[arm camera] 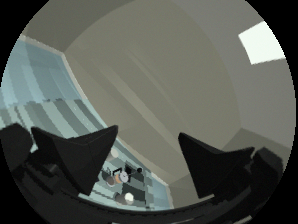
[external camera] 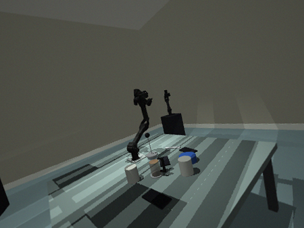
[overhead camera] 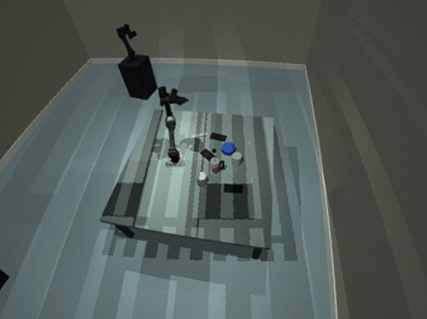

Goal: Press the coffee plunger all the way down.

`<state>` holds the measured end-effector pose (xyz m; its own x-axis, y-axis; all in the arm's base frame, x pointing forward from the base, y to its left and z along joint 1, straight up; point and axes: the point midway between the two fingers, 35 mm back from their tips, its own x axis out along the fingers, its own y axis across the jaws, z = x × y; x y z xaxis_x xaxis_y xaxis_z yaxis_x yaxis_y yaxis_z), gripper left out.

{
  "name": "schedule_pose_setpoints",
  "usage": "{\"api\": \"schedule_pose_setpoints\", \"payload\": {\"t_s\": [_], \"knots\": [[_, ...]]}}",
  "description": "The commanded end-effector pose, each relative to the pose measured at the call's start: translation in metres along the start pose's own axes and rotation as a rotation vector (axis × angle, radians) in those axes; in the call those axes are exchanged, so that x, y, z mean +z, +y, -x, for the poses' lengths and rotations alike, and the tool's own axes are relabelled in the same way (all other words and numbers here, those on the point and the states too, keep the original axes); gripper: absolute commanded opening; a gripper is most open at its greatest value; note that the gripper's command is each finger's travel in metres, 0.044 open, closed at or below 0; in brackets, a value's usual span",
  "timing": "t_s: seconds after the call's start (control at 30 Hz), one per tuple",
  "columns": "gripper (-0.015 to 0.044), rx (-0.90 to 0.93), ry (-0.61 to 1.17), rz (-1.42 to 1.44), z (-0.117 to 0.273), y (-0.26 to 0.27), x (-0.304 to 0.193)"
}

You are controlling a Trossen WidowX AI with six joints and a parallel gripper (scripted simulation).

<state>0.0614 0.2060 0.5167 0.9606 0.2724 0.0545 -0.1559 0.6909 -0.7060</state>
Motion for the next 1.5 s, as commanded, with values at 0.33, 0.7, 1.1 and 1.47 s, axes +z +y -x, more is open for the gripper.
{"api": "schedule_pose_setpoints", "payload": {"t_s": [0.33,0.7,1.1,1.47], "knots": [[0.0440,-0.062,0.067,-0.367,-0.002,-0.105,-0.080],[0.0440,-0.031,0.345,-0.748,-0.102,-0.143,-0.224],[0.0440,-0.030,0.625,-0.823,-0.183,-0.081,-0.294],[0.0440,-0.024,0.622,-0.822,-0.183,-0.038,-0.335]]}}
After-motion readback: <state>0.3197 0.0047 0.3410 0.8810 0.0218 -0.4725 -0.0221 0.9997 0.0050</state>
